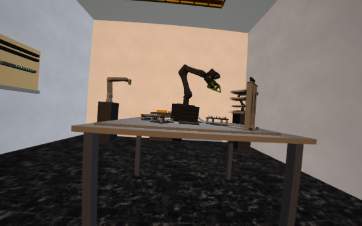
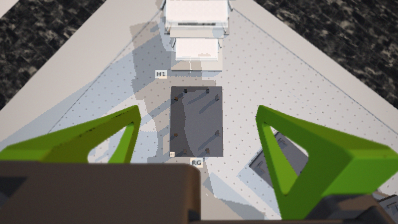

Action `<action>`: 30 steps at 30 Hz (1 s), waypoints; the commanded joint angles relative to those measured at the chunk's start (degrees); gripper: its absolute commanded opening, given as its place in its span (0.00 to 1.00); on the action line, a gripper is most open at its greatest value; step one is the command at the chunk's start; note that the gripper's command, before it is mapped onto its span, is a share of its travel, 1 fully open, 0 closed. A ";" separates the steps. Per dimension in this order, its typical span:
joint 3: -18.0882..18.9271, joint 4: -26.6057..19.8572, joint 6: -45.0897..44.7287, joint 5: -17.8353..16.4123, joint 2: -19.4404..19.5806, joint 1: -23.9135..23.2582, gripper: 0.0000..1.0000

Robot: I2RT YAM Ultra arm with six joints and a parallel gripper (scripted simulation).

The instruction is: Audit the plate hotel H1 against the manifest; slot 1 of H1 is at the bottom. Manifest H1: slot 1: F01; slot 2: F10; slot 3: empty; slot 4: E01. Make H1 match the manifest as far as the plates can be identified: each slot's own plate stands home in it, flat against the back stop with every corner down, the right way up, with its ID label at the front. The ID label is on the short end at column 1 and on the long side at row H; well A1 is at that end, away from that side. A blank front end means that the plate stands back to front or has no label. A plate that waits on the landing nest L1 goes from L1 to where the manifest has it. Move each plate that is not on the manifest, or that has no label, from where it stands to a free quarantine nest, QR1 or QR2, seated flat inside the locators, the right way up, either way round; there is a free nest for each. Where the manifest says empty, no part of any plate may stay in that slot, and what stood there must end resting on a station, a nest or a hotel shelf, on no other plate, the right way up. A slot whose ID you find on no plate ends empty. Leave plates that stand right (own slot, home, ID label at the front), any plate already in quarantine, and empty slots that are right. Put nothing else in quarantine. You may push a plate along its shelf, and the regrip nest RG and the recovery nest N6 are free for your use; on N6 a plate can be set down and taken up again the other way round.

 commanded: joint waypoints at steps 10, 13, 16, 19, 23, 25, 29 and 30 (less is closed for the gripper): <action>1.93 4.80 -0.87 -0.71 2.85 -0.93 1.00; 2.21 5.68 -1.06 -0.95 3.96 -1.23 1.00; 2.50 6.55 -1.25 -1.17 5.08 -1.52 1.00; 2.70 7.13 -1.37 -1.32 5.83 -1.71 1.00; 3.03 8.00 -1.54 -1.54 6.98 -1.99 1.00; 3.26 8.55 -1.65 -1.68 7.74 -2.17 1.00; 3.75 9.60 -1.87 -1.95 9.23 -2.50 1.00; 3.88 9.86 -1.92 -2.01 9.60 -2.59 1.00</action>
